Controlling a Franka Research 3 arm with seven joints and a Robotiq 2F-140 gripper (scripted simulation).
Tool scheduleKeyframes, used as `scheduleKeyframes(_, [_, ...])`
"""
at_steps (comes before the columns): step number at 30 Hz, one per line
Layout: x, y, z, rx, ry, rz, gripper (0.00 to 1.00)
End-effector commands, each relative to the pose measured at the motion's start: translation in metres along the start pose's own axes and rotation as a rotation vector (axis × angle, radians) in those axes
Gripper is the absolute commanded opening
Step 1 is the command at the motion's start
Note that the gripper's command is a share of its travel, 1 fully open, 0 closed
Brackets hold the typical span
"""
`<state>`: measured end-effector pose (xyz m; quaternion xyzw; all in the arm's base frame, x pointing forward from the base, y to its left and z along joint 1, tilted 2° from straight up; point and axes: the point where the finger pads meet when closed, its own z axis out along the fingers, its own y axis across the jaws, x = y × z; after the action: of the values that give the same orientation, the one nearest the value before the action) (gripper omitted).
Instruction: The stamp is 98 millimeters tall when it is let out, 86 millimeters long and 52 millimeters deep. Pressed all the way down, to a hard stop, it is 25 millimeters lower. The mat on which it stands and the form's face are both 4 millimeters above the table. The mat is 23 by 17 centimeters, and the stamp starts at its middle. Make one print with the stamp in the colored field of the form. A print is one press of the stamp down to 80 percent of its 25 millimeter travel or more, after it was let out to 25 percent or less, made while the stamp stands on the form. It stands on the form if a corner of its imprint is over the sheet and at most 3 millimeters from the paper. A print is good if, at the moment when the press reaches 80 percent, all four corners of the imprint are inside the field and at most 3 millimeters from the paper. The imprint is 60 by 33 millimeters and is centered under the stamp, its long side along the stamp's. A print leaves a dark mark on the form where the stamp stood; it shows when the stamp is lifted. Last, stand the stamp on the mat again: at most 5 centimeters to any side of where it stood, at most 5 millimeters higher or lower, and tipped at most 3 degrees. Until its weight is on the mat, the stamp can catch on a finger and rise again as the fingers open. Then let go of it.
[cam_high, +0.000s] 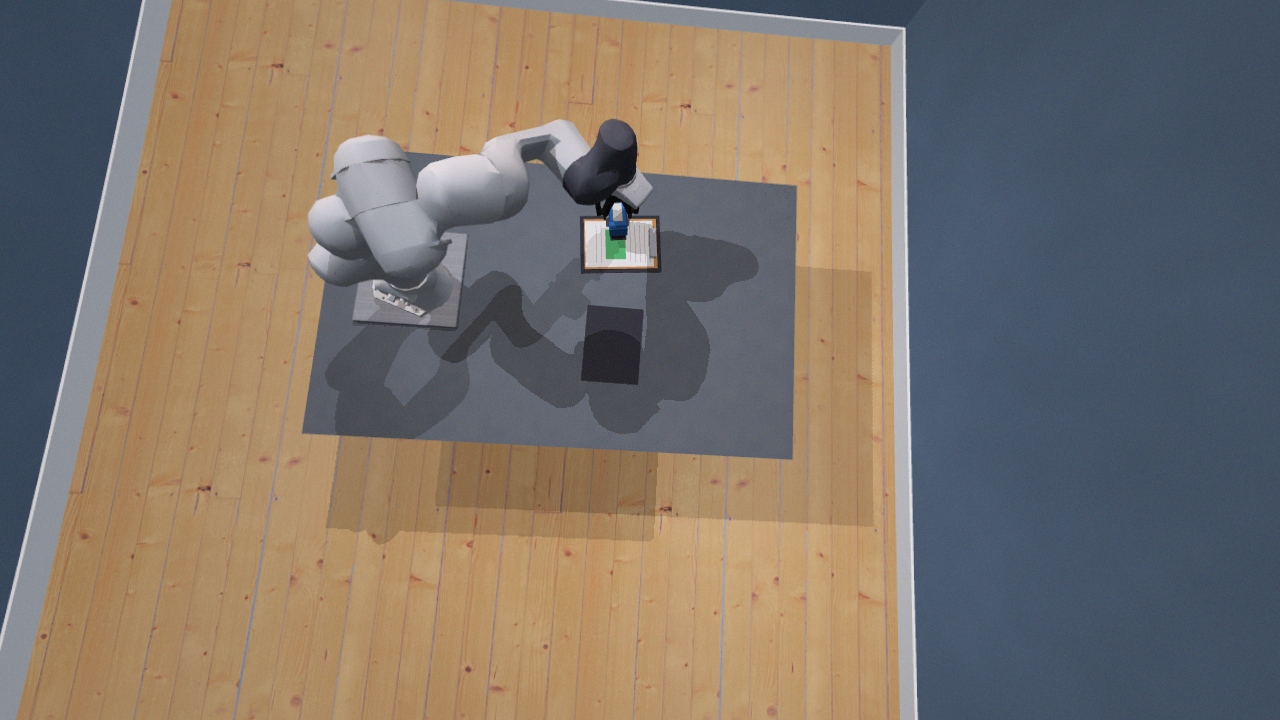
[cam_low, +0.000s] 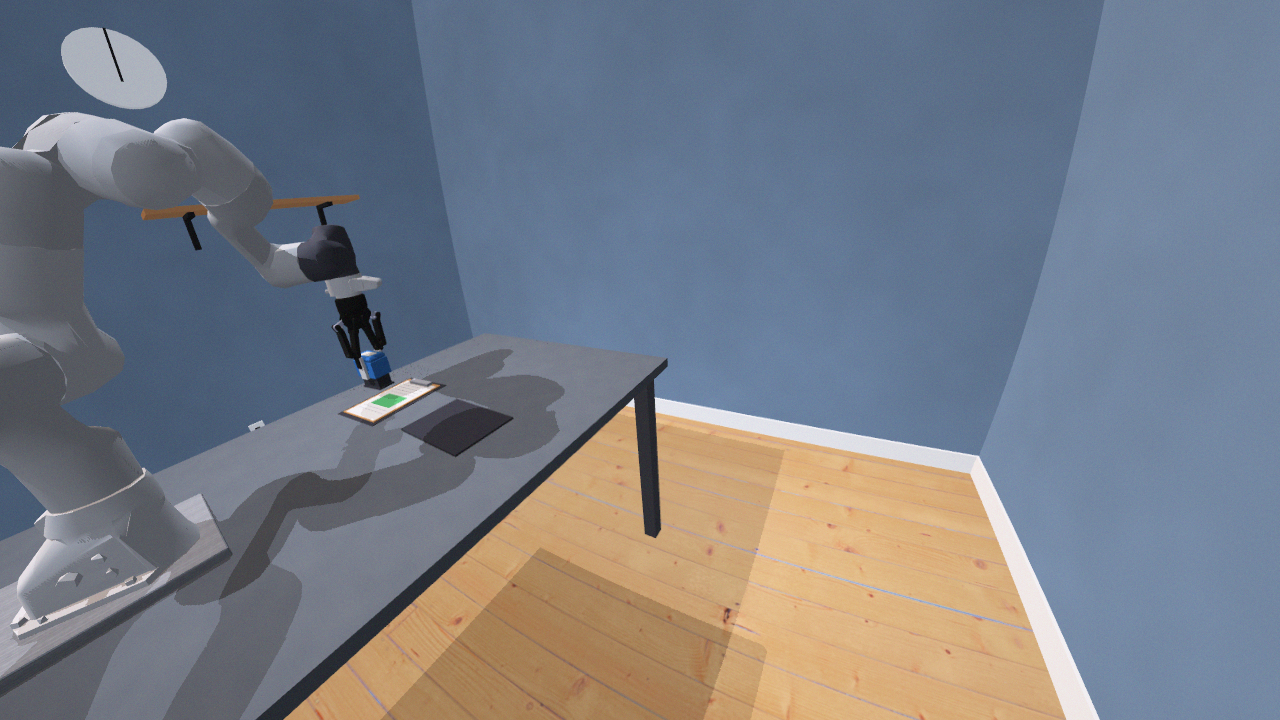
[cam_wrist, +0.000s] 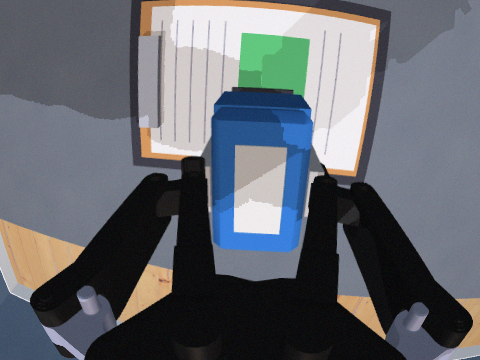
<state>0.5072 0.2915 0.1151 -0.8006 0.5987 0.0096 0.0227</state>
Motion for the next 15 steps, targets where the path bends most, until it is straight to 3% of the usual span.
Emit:
scheduleKeyframes(1, [0.003, 0.000, -0.001, -0.004, 0.005, 0.045, 0.21])
scheduleKeyframes(5, [0.008, 0.001, 0.000, -0.004, 0.005, 0.045, 0.21])
scheduleKeyframes(10, [0.038, 0.007, 0.001, -0.004, 0.005, 0.045, 0.21])
scheduleKeyframes(15, [0.040, 0.008, 0.001, -0.004, 0.005, 0.045, 0.21])
